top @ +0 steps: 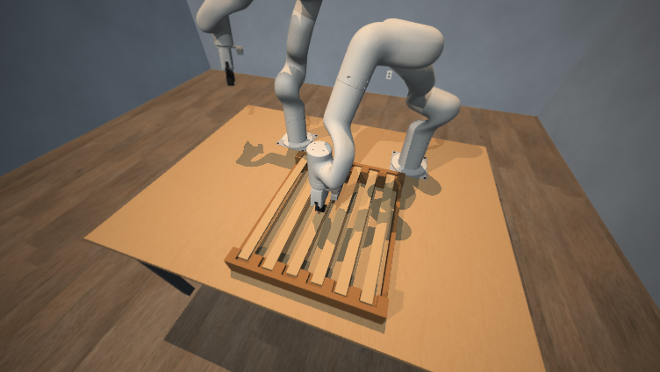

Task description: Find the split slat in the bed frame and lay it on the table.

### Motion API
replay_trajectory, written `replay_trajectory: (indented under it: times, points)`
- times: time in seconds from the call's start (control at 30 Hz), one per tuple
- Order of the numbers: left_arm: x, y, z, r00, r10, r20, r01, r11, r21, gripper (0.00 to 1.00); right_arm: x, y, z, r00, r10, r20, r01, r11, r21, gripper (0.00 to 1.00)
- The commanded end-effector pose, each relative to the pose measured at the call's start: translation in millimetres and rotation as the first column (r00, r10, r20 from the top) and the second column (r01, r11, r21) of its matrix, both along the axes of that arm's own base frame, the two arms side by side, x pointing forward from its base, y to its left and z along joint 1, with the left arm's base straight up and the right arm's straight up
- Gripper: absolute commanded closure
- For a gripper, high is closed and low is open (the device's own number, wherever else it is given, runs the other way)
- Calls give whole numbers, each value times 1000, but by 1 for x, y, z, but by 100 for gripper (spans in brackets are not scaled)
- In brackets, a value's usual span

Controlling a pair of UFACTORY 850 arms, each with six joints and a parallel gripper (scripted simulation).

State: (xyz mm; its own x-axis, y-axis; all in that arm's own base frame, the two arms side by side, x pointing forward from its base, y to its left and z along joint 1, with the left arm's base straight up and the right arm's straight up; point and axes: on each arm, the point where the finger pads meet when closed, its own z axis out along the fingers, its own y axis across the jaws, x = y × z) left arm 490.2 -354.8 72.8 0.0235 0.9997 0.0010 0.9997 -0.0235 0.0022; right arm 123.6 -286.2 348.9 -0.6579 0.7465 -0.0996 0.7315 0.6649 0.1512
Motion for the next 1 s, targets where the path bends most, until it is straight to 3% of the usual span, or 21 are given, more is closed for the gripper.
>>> replay_trajectory:
  times: [0.0,0.97]
  points:
    - [0,-1,1,1000,0,1,0,1000,-1,100,0,-1,1,1000,0,1,0,1000,-2,0]
    - [1,0,-3,1000,0,1,0,1000,-1,100,0,-1,1,1000,0,1,0,1000,-2,0]
